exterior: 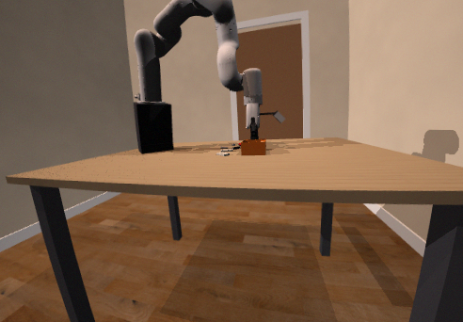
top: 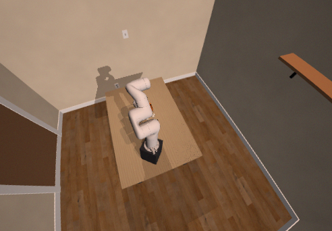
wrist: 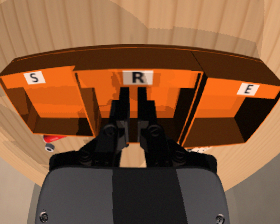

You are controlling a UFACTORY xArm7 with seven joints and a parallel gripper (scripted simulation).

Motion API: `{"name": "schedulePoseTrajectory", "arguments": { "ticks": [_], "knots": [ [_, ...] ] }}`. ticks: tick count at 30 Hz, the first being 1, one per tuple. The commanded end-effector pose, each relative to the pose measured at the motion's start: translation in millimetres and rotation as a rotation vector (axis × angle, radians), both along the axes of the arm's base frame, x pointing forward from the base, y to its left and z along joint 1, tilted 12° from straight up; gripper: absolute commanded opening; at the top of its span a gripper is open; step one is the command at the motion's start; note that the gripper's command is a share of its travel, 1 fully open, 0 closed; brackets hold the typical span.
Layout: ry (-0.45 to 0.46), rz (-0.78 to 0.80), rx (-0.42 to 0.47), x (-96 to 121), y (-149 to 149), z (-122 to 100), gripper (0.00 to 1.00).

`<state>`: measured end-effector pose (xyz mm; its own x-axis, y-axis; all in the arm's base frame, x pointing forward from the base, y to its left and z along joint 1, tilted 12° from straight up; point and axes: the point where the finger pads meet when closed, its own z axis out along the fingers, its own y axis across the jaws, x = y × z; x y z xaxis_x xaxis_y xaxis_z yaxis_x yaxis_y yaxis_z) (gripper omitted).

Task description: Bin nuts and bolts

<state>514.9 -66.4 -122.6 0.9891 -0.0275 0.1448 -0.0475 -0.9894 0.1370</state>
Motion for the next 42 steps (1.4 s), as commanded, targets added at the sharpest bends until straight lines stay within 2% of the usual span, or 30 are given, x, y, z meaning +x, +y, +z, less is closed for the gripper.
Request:
{"name": "schedulePoseTrajectory", "arguments": {
  "ticks": [1,7,30,36,42],
  "knots": [
    [-0.004,0.000,0.000,2,0,1,0.07],
    [-0.004,0.000,0.000,2,0,1,0.07],
    [-0.004,0.000,0.000,-2,4,29,0.07],
    [-0.004,0.000,0.000,-6,8,52,0.07],
    [-0.004,0.000,0.000,-7,9,60,0.07]
  ]
}}
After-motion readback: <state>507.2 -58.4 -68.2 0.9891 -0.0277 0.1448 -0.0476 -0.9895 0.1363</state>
